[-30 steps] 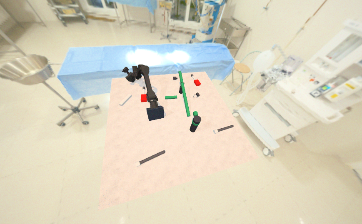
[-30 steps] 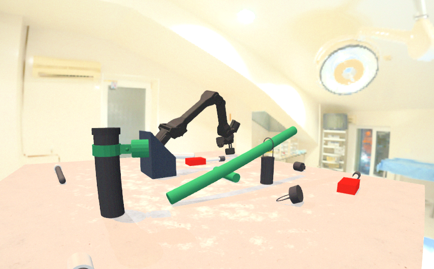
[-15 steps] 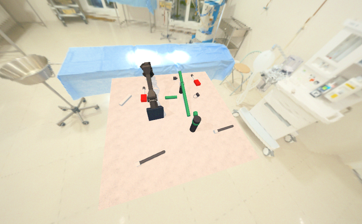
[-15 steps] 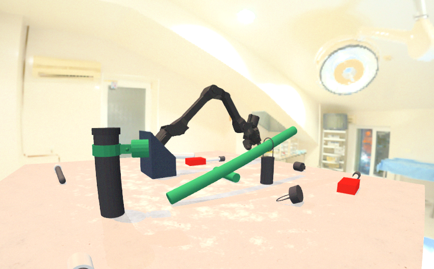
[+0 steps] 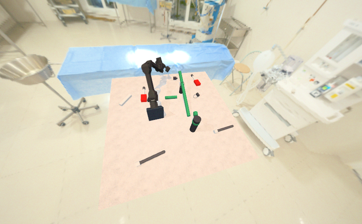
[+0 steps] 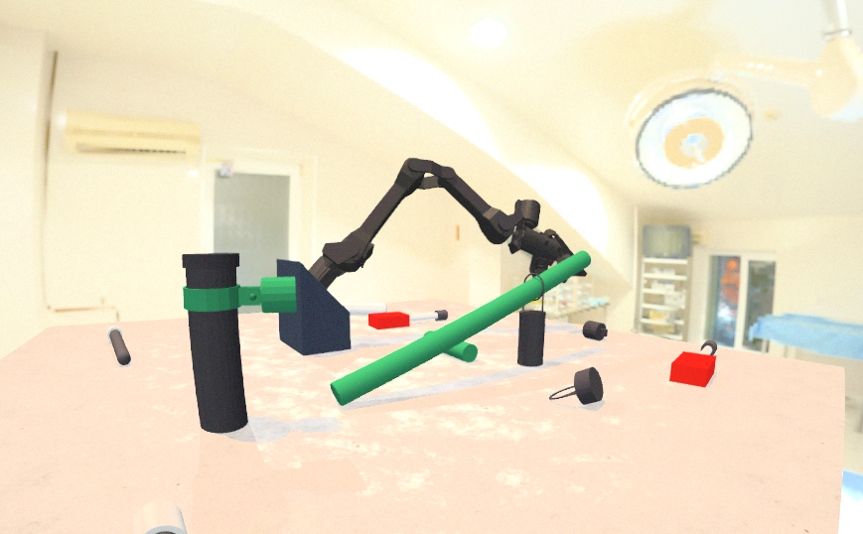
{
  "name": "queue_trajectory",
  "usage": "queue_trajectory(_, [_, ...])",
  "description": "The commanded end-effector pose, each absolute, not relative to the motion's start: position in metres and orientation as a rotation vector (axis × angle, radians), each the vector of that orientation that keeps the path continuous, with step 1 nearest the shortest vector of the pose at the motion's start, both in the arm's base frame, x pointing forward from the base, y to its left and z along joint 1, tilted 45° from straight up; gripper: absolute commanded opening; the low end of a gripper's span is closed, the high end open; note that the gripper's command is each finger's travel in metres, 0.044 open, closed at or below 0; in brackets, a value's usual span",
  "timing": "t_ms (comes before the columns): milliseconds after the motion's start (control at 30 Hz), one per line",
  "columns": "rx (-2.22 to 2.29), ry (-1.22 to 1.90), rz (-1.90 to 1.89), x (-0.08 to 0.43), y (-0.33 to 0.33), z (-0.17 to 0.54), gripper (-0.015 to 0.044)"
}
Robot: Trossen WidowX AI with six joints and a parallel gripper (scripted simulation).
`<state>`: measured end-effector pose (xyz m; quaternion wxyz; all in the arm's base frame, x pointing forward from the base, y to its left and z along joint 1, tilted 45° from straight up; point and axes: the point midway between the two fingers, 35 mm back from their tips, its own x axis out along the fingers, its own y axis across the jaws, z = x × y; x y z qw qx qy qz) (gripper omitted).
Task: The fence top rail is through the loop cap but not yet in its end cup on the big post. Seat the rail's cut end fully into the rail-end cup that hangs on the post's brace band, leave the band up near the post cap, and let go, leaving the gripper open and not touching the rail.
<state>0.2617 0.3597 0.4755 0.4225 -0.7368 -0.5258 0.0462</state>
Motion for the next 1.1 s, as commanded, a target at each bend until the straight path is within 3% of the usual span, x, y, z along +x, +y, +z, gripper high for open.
queue_trajectory(0, [-1.928,-1.141,0.047,0.308,0.315,0.476,0.0440])
queue_trajectory(267, [-2.007,-0.846,-0.027,0.373,0.230,0.472,0.0440])
queue_trajectory(533, [-1.943,-0.640,0.059,0.407,0.189,0.453,0.0440])
queue_trajectory(767, [-1.735,-0.349,0.370,0.448,0.126,0.364,0.0440])
queue_trajectory(1067, [-1.257,0.107,0.601,0.459,0.035,0.259,0.0440])
